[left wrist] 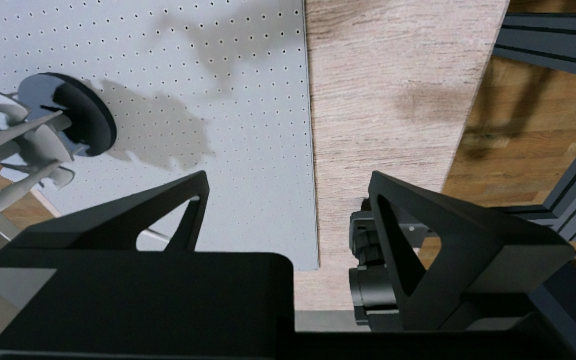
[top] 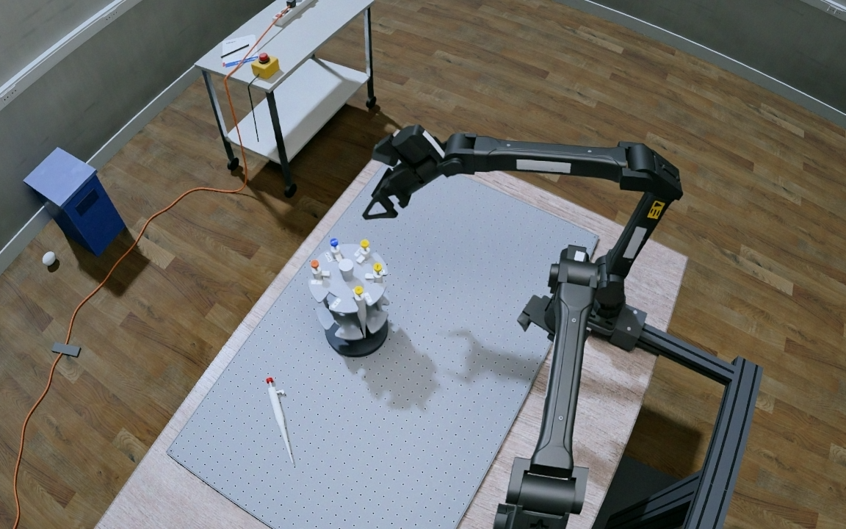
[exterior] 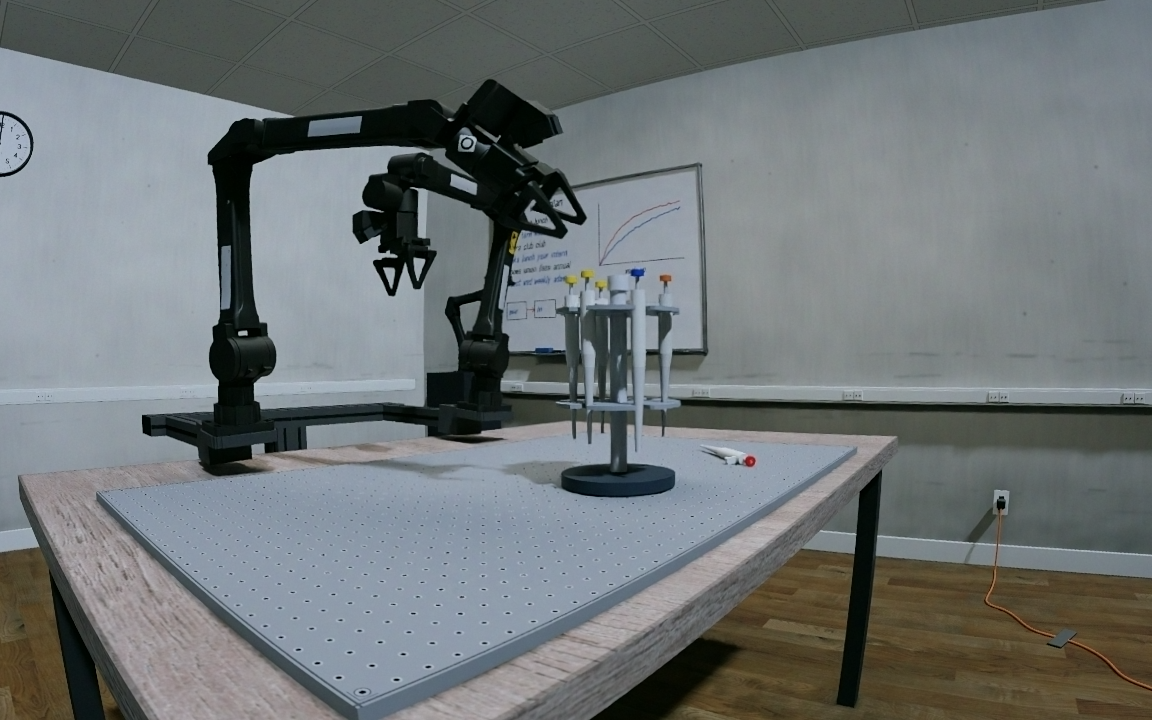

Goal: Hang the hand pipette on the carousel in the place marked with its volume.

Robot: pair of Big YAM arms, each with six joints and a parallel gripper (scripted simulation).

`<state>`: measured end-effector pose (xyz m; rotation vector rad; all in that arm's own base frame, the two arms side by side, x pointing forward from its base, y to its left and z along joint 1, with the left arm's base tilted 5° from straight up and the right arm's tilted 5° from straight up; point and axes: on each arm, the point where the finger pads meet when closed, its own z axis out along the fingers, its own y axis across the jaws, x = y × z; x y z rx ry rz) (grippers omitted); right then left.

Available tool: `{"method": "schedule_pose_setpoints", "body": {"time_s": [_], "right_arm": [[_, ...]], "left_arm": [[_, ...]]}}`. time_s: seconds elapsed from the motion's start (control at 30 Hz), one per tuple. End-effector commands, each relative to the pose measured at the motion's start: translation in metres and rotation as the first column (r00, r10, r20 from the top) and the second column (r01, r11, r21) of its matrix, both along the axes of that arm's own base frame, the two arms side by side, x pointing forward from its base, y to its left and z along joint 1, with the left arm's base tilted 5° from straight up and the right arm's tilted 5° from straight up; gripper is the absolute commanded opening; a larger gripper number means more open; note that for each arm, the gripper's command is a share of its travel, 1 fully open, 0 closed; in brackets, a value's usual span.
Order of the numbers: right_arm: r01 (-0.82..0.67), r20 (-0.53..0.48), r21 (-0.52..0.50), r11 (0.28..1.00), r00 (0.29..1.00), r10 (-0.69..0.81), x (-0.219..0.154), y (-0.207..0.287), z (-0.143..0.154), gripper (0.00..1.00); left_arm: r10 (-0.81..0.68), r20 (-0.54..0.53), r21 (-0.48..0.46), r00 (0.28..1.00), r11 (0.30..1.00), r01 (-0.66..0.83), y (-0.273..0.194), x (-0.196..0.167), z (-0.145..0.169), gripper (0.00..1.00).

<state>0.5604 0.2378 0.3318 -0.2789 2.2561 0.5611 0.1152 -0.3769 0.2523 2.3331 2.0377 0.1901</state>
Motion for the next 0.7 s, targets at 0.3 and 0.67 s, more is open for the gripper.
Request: {"method": "schedule_pose_setpoints", "body": {"time_s": [0.3,0.67], "right_arm": [[-0.454,0.331,-0.287,0.843,0.779,0.532,-0.045,0.048,0.085,1.00],[-0.548,0.344,-0.305,0.779,0.700,0.626,-0.059,0.060,0.094,1.00]], "left_arm": [[0.000,0.006,-0.027,1.000,1.000,0.000,-0.004,0.000,0.009,1.00],[0.000,0.007,-0.031,1.000,1.000,0.000,-0.005,0.001,0.011,1.00]]}}
